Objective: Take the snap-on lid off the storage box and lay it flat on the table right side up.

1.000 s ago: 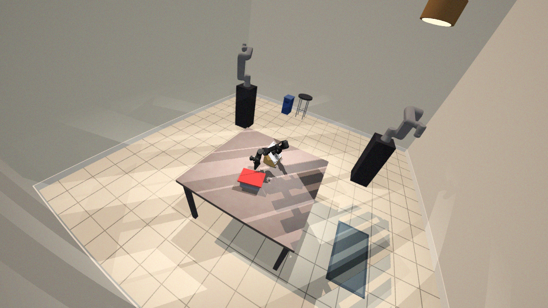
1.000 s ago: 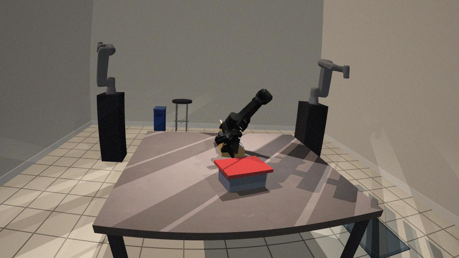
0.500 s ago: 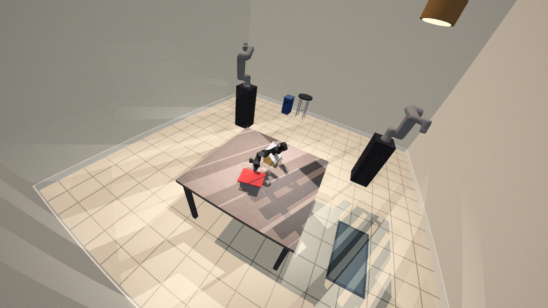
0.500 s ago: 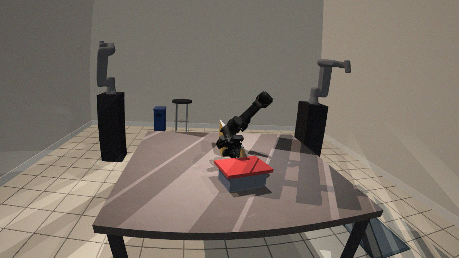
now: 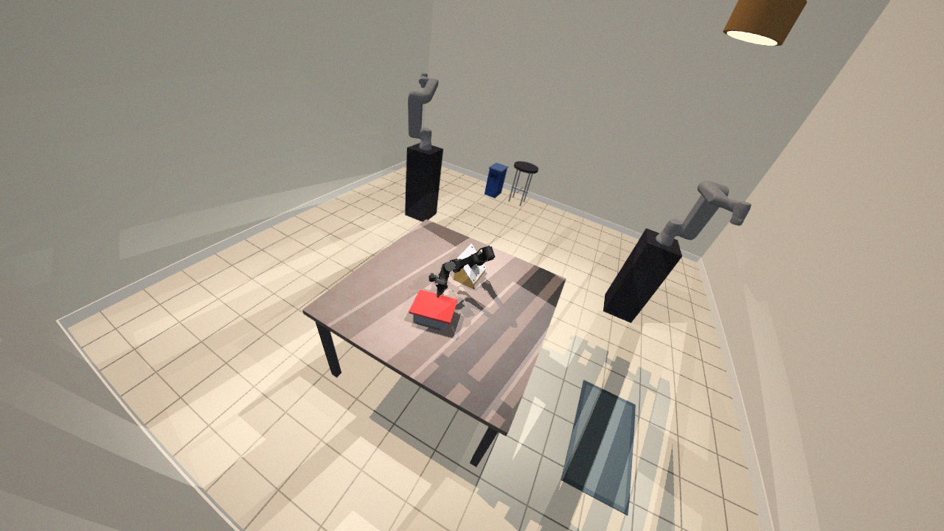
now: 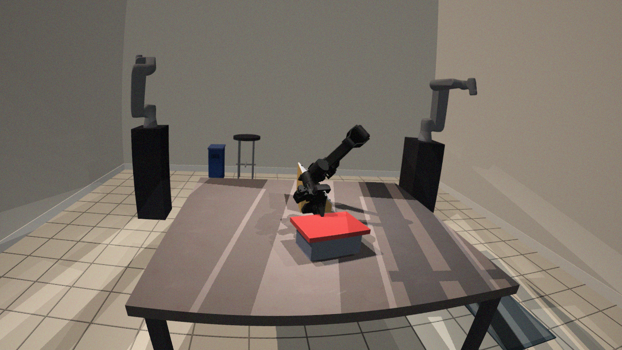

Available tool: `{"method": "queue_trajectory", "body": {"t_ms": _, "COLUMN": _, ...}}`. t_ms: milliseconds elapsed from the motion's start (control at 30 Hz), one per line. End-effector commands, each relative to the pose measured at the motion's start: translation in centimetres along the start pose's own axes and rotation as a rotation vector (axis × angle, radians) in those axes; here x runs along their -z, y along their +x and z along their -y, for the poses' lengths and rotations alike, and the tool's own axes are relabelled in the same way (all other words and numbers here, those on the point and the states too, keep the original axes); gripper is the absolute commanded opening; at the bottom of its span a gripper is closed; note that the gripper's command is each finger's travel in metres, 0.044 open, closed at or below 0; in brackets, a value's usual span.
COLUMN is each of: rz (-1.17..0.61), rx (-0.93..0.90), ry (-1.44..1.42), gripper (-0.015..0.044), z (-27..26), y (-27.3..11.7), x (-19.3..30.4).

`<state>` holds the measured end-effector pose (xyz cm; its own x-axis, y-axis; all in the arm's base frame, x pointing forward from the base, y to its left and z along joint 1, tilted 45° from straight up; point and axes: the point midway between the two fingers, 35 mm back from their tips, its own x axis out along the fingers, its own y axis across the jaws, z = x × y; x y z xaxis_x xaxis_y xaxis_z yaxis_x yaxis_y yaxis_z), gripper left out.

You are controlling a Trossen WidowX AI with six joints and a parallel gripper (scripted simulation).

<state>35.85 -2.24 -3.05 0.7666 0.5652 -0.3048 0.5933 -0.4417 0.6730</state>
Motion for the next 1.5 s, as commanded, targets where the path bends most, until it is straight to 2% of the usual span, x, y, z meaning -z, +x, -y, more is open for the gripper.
{"method": "queue_trajectory", "body": {"t_ms": 0, "rz": 0.003, "rx": -0.002, "ry": 0.002, "gripper": 0.0083, "z": -0.07, "y": 0.06, "x": -0.11}}
{"method": "queue_trajectory", "body": {"t_ms": 100, "rz": 0.003, "rx": -0.002, "ry": 0.002, "gripper": 0.0004, "z": -0.07, "y": 0.06, "x": -0.11}}
{"method": "queue_trajectory", "body": {"t_ms": 133, "rz": 0.003, "rx": -0.002, "ry": 0.002, "gripper": 0.0, "z": -0.07, "y": 0.06, "x": -0.11}}
{"method": "queue_trajectory", "body": {"t_ms": 1467, "rz": 0.0, "rx": 0.0, "ry": 0.0, "gripper": 0.0, "z": -0.53, "y": -0.59, "x": 0.03}}
